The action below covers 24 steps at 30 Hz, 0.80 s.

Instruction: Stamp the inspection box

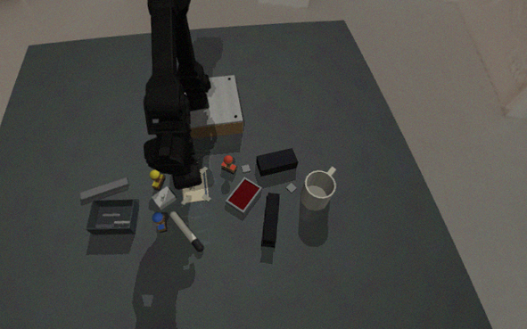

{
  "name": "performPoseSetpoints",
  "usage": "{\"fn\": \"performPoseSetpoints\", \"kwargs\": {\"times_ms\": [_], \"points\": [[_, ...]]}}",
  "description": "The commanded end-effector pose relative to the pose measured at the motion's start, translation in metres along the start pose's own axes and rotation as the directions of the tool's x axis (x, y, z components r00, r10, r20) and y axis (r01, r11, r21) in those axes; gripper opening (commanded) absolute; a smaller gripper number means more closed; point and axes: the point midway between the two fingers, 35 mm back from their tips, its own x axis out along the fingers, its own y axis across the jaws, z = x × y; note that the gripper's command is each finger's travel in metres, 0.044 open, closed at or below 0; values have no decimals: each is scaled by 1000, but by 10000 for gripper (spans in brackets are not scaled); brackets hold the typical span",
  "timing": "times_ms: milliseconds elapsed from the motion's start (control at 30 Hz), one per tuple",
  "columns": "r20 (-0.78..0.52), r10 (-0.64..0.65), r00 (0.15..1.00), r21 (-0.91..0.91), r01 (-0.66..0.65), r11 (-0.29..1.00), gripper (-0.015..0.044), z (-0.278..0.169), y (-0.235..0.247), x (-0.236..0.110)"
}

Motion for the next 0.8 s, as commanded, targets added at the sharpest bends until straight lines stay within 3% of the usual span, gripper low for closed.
{"fn": "performPoseSetpoints", "kwargs": {"times_ms": [0,767], "points": [[2,-10,1000,3,10,1000,0,0,-1,5],[5,-9,1000,3,9,1000,0,0,-1,20]]}}
